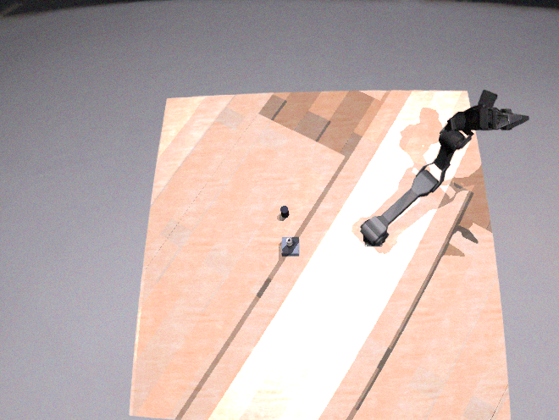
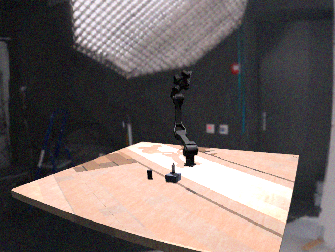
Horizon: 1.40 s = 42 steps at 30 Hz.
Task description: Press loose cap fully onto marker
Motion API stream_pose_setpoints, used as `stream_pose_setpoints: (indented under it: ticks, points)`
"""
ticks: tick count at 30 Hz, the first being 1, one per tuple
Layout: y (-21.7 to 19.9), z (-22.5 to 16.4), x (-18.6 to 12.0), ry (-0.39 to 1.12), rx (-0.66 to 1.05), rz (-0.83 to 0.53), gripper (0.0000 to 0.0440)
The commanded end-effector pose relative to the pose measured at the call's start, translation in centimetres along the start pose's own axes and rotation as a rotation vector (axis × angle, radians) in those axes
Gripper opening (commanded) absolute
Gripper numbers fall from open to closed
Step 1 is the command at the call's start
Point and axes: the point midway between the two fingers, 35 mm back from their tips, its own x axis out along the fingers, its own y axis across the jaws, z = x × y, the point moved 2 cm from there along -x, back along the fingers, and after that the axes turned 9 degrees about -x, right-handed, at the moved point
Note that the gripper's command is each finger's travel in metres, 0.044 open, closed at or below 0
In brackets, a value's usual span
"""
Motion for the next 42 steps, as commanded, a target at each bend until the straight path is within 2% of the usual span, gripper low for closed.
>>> stream_pose_setpoints:
  ticks: [1,21,42]
  points:
    - [-1.1,-0.7,-0.2,0.029,0.021,-0.036,0.0287]
    - [-6.6,-4.9,-1.4,0.203,0.137,-0.224,0.0307]
    - [-11.0,-10.4,-3.7,0.412,0.257,-0.366,0.0314]
